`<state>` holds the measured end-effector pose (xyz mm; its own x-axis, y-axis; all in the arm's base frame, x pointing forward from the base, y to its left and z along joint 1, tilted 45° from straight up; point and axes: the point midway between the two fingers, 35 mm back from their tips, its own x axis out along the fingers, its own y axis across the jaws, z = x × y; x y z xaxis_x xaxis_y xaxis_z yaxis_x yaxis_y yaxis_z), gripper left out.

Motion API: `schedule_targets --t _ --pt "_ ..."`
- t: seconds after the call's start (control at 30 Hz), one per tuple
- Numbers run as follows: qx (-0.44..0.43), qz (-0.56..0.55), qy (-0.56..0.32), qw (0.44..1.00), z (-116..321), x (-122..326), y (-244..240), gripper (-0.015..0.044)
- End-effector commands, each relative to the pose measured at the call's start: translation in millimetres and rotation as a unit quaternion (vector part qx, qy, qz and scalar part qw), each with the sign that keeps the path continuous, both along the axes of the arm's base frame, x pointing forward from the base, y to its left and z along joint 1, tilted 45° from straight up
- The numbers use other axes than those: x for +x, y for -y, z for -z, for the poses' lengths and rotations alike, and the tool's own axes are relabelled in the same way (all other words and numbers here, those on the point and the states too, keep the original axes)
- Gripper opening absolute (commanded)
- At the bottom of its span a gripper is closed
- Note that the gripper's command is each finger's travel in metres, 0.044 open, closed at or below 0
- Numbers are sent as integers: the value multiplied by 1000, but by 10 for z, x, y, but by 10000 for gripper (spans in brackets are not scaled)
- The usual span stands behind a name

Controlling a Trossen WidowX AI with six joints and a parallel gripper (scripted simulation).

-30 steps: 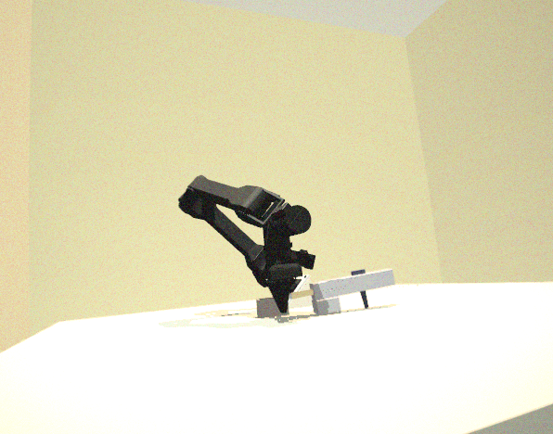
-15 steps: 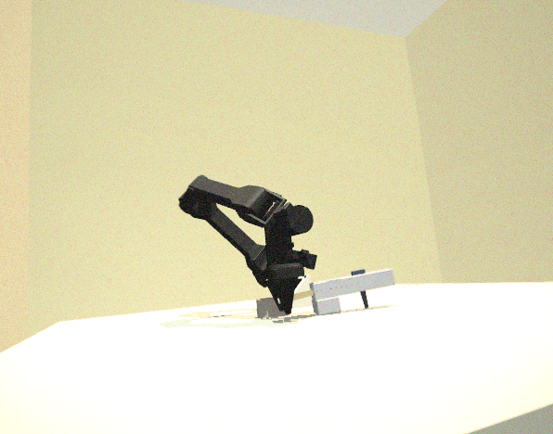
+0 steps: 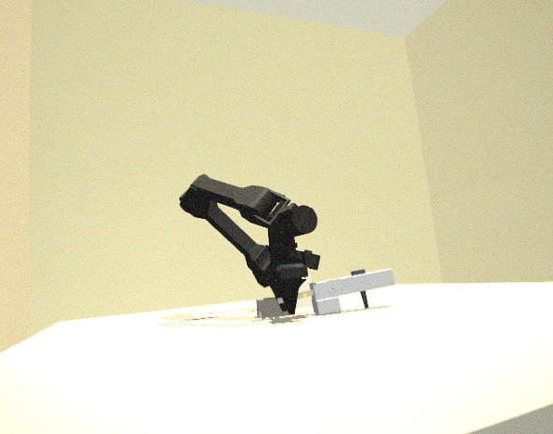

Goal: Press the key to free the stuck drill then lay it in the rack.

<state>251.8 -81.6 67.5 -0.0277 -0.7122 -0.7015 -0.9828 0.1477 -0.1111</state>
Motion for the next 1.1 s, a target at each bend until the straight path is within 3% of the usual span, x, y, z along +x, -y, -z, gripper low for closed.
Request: schedule_targets --t 0.0,0.47,0.97,1.07 --pt "2 2 0 1000 27 -2 -10 440" --pt "2 2 0 1000 78 2 -31 440" --pt "0 0 1 1000 53 15 -24 46" --pt "0 0 1 1000 53 15 -24 26"
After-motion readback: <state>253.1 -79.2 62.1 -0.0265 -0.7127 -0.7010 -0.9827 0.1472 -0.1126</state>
